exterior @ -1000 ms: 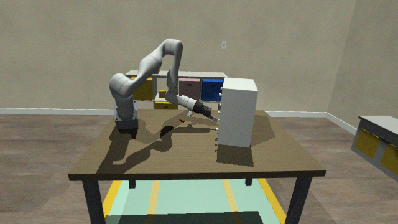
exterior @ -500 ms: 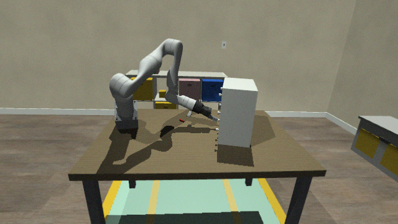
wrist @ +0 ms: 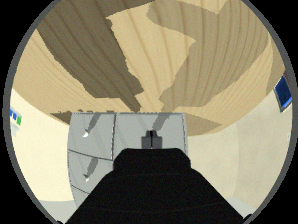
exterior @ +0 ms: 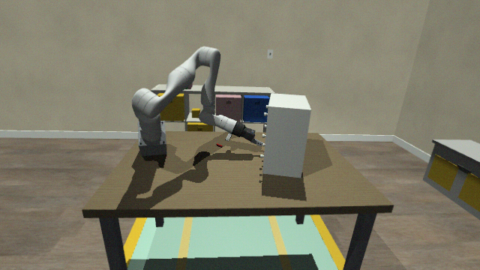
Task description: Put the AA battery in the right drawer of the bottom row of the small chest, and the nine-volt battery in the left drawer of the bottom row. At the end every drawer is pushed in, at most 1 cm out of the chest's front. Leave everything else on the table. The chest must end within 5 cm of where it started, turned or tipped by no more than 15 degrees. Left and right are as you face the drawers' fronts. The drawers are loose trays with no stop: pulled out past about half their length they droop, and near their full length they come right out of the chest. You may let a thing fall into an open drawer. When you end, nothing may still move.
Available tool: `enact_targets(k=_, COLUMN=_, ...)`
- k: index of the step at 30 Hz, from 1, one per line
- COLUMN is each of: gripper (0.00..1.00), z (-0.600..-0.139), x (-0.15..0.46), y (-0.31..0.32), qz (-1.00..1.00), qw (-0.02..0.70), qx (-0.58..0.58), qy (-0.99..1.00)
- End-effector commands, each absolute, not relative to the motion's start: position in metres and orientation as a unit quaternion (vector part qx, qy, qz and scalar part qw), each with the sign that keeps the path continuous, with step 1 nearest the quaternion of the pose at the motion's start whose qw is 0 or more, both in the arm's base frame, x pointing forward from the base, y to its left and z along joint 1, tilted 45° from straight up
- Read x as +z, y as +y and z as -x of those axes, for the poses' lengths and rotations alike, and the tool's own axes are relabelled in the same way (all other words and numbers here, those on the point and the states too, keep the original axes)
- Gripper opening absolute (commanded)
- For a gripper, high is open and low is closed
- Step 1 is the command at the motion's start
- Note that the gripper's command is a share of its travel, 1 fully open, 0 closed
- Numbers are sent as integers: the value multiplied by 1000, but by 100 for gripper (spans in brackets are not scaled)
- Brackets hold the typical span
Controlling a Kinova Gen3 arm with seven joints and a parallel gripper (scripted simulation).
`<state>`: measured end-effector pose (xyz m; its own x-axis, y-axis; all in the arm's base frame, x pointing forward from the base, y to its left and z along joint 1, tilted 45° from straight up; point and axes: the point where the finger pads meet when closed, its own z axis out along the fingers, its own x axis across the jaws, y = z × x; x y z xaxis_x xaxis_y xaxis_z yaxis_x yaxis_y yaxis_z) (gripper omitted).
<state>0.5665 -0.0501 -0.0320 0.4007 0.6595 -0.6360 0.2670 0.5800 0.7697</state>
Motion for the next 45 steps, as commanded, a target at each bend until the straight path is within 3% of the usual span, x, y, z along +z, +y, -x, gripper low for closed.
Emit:
enact_targets(k=1, gripper=0, z=-567, x=-31, y=-50, qz=-437, qw=714, qx=138, qy=529)
enact_targets(k=11, gripper=0, z=-565, x=-32, y=-49, qz=-437, qw=714, qx=138, qy=529)
enact_targets(k=21, gripper=0, z=-527, x=-45, y=-39, qz=-437, qw=714, qx=138, qy=529)
enact_targets(k=31, gripper=0, z=-519, x=-46, y=-35, qz=-437, qw=714, qx=138, qy=529)
enact_targets(k=45, gripper=0, z=-474, x=-17, y=21, qz=-437, qw=714, qx=138, qy=529)
